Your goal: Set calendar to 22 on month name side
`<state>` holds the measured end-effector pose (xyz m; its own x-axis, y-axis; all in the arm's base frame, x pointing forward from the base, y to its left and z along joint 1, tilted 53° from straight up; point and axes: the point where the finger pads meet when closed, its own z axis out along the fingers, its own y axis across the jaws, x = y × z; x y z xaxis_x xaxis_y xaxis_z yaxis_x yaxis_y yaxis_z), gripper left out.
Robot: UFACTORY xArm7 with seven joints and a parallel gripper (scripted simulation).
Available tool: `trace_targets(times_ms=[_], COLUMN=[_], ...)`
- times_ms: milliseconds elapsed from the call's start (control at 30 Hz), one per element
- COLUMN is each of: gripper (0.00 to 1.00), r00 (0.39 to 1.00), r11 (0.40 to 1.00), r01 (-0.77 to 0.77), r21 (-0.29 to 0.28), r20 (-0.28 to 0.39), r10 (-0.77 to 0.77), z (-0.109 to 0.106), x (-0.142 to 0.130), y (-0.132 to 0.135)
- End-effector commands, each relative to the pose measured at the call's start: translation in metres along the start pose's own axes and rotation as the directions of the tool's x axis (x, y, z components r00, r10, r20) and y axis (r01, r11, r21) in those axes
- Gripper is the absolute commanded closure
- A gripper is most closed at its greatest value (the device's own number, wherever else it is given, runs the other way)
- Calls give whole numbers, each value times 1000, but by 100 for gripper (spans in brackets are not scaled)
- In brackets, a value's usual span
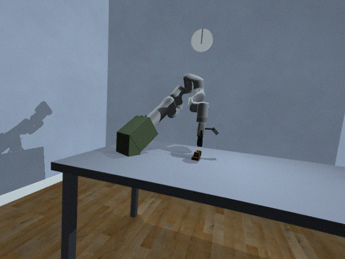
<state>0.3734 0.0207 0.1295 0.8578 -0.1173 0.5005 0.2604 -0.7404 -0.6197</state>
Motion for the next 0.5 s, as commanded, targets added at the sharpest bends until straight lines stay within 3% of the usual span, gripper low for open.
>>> trace_targets(times_ms=[0,467], gripper=[51,51], r00=[1000,1000], r11=[1000,1000], r01=[0,0], r21=[-2,-2], r20=[-3,-3], r10=[0,0], z=[5,21], x=[1,1], y=[1,0])
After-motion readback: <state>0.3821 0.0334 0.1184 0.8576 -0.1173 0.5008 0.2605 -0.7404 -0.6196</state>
